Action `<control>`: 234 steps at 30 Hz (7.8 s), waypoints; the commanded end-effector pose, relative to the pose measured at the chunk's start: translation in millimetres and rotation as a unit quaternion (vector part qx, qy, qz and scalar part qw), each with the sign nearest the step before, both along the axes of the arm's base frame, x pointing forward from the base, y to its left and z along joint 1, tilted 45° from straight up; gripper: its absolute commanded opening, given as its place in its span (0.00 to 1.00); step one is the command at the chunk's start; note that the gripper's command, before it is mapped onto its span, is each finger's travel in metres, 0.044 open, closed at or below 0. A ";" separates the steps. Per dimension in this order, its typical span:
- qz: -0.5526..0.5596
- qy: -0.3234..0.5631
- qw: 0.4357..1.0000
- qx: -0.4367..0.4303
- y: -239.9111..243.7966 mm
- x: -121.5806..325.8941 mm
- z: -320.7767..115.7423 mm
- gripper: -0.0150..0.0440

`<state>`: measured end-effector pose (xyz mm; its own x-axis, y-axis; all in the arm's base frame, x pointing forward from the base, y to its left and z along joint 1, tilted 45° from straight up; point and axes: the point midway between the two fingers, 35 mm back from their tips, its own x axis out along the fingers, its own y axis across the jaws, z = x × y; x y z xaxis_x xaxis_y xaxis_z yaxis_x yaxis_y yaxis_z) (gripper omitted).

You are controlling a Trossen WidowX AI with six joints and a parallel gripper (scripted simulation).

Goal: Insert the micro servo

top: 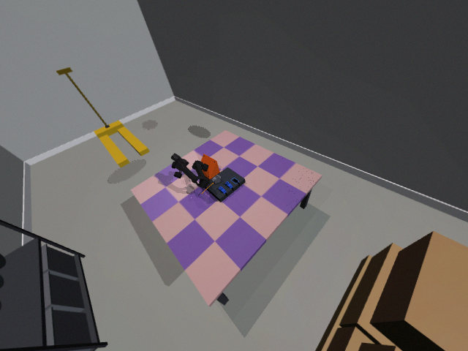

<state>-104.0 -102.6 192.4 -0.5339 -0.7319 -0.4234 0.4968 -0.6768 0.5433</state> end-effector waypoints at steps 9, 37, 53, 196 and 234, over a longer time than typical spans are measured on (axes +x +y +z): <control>-0.080 -0.061 0.995 -0.011 16.3 -13.7 -4.8 1.00; -0.429 -0.292 0.848 -0.109 105.1 -41.1 -28.8 1.00; -0.602 -0.386 0.672 -0.192 156.5 -28.7 -43.3 1.00; -0.367 -0.051 -0.906 -0.202 89.7 304.6 -119.0 1.00; -0.367 -0.052 -0.906 -0.203 106.2 299.5 -96.2 0.25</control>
